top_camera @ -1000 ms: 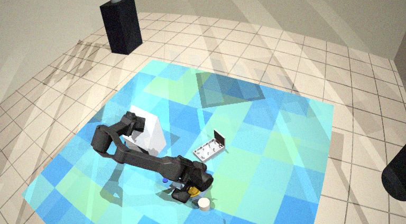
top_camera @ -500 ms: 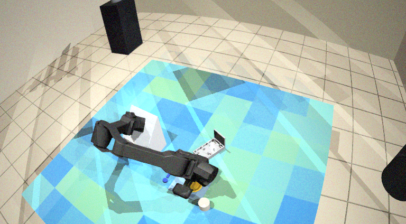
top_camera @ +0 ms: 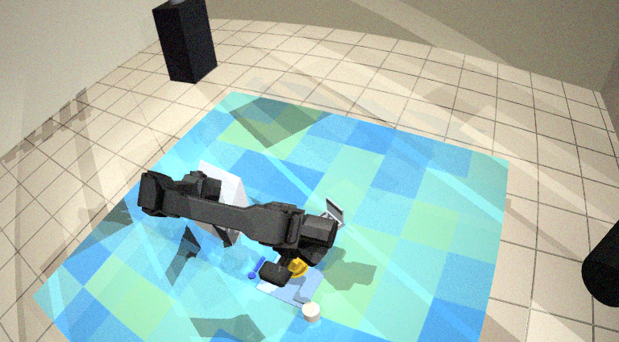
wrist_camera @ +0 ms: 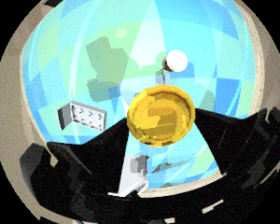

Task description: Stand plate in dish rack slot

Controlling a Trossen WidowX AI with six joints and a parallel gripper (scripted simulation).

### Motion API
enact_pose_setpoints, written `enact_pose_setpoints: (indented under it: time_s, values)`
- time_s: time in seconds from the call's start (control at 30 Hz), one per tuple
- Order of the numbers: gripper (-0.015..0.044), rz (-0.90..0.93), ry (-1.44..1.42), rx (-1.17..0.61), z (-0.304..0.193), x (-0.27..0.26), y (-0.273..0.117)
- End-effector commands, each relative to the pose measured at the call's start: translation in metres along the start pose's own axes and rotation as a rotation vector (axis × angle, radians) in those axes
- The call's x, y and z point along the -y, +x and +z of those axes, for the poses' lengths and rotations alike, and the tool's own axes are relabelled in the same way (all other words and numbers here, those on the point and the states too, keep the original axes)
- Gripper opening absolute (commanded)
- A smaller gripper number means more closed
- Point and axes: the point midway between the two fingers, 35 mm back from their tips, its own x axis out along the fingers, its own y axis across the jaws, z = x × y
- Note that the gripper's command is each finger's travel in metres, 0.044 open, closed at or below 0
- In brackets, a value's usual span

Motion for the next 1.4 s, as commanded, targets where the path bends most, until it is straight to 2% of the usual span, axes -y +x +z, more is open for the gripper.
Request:
enact_pose_setpoints:
  time_s: [0.0, 0.27, 1.37]
  values:
    - [0.0, 0.003, 0.011, 0.009, 0.0, 0.001, -0.023]
    - [0.0, -0.001, -0.012, 0.009, -0.001, -0.002, -0.041]
    - [0.0, 0.007, -1.147, 0.017, -0.029, -0.064, -0.043]
